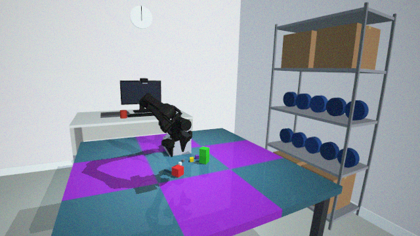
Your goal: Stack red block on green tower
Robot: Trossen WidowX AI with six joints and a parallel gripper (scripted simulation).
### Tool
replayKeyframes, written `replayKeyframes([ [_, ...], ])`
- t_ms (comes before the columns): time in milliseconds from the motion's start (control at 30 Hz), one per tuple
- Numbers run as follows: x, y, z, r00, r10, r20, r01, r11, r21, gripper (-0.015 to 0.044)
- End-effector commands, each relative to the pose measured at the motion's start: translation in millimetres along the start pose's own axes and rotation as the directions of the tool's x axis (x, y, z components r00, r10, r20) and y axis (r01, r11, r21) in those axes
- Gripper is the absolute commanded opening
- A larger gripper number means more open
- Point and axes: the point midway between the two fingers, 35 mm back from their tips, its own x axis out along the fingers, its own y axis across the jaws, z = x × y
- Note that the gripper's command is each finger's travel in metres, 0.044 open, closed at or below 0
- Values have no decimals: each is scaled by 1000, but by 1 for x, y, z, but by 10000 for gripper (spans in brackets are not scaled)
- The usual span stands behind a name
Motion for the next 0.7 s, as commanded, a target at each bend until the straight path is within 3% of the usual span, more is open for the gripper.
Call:
replayKeyframes([
  [0, 13, -1, 0, 1000, -3, -8, 3, 1000, -3, 440],
  [200, 58, 0, -1, 1000, -5, -9, 5, 1000, -2, 440],
  [667, 73, 0, 0, 1000, -5, -9, 5, 1000, -2, 440],
])
